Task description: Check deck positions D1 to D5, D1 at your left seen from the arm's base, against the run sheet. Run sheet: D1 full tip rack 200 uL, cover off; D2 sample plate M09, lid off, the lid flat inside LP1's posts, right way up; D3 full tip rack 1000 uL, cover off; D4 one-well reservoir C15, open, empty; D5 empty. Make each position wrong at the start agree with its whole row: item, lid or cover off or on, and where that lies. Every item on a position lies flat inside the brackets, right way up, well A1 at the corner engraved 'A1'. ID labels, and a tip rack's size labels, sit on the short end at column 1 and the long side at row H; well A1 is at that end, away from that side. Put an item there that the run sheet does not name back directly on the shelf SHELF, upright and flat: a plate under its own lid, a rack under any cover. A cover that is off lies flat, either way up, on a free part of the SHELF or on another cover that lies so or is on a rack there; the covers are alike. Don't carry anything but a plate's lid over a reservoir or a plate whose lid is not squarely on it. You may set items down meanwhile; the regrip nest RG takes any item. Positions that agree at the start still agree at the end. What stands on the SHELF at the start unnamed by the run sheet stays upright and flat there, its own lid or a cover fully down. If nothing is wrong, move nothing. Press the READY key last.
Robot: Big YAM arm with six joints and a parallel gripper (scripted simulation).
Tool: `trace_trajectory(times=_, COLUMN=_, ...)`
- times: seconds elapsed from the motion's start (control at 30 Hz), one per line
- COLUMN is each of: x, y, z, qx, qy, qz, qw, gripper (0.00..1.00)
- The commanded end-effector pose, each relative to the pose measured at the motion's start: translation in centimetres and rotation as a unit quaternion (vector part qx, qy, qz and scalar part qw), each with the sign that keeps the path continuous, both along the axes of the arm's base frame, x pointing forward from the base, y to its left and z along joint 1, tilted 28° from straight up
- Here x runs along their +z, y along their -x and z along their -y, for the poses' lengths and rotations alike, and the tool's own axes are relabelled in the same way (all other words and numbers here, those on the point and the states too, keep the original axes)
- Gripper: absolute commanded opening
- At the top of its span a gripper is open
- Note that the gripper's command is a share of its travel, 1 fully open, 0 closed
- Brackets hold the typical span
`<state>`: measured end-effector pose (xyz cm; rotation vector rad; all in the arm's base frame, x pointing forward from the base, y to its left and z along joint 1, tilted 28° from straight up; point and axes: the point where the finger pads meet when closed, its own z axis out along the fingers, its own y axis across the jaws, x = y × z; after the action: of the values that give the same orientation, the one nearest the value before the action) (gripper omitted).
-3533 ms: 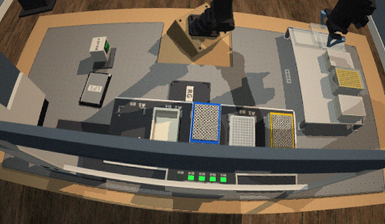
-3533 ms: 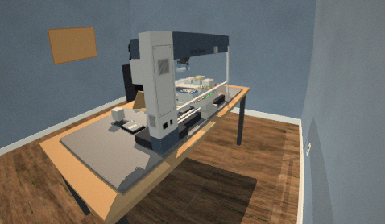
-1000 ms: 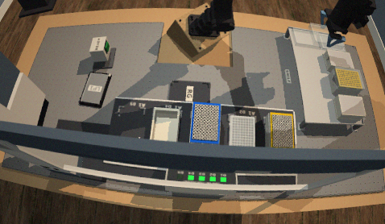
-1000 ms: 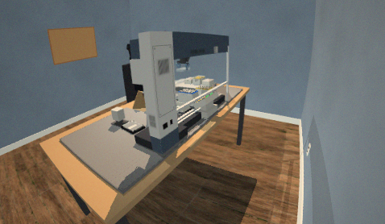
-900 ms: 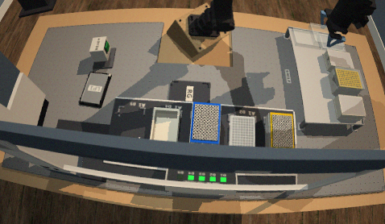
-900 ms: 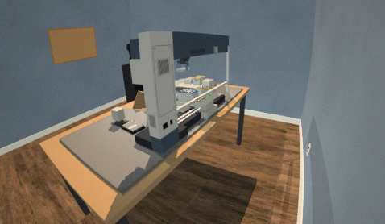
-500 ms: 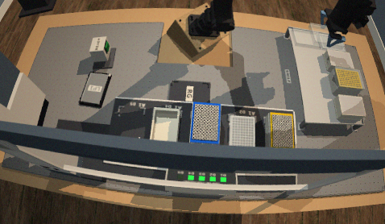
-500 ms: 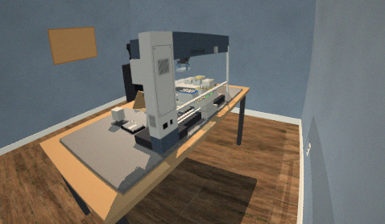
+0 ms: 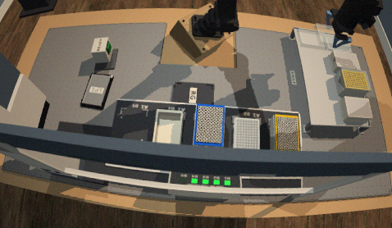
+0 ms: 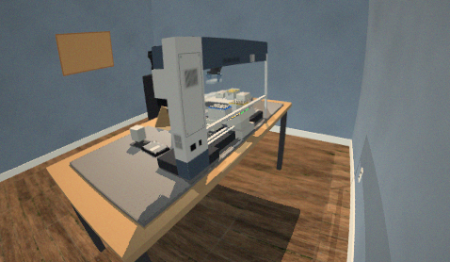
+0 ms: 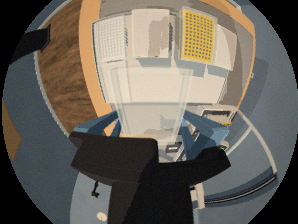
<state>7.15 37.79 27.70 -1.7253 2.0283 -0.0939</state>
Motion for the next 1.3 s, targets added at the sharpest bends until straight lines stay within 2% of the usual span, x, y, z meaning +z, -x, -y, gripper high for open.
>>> trace_trajectory(times=0.0, x=4.1, y=-0.2, z=-1.1, qx=0.002, qy=-0.052, qz=0.000, qw=0.999, gripper=0.00)
trace_trajectory(times=0.37, x=4.1, y=-0.2, z=-1.1, qx=0.002, qy=-0.052, qz=0.000, qw=0.999, gripper=0.00)
trace_trajectory(times=0.43, x=0.8, y=-0.5, z=-0.3, qx=0.001, qy=-0.019, qz=0.000, qw=1.000, gripper=0.00)
trace_trajectory(times=0.47, x=0.4, y=-0.6, z=-0.4, qx=0.001, qy=-0.016, qz=0.000, qw=1.000, gripper=0.00)
trace_trajectory(times=0.53, x=0.4, y=-0.6, z=-0.4, qx=0.001, qy=-0.016, qz=0.000, qw=1.000, gripper=0.00)
trace_trajectory(times=0.57, x=2.5, y=-0.3, z=-1.9, qx=0.005, qy=-0.040, qz=0.000, qw=0.999, gripper=0.00)
trace_trajectory(times=0.67, x=-0.7, y=-0.8, z=-0.9, qx=0.001, qy=-0.008, qz=-0.001, qw=1.000, gripper=0.00)
trace_trajectory(times=0.77, x=-0.9, y=-1.0, z=-1.1, qx=0.001, qy=-0.011, qz=0.000, qw=1.000, gripper=0.00)
trace_trajectory(times=0.8, x=-0.3, y=-1.1, z=-1.6, qx=0.001, qy=-0.019, qz=0.000, qw=1.000, gripper=0.00)
trace_trajectory(times=0.87, x=-1.2, y=-1.1, z=-1.1, qx=0.002, qy=-0.014, qz=0.000, qw=1.000, gripper=0.00)
trace_trajectory(times=1.0, x=-1.2, y=-1.5, z=-1.9, qx=0.001, qy=-0.019, qz=0.000, qw=1.000, gripper=0.00)
trace_trajectory(times=1.03, x=-2.2, y=-1.5, z=-1.5, qx=0.001, qy=-0.010, qz=0.000, qw=1.000, gripper=0.00)
trace_trajectory(times=1.1, x=-2.2, y=-1.5, z=-1.5, qx=0.001, qy=-0.010, qz=0.000, qw=1.000, gripper=0.00)
trace_trajectory(times=1.13, x=-0.5, y=-1.1, z=-1.8, qx=0.007, qy=-0.032, qz=0.001, qw=0.999, gripper=0.00)
trace_trajectory(times=1.23, x=-2.9, y=-1.8, z=-1.6, qx=0.001, qy=-0.008, qz=0.000, qw=1.000, gripper=0.00)
trace_trajectory(times=1.27, x=-3.1, y=-1.9, z=-1.6, qx=0.001, qy=-0.008, qz=0.000, qw=1.000, gripper=0.00)
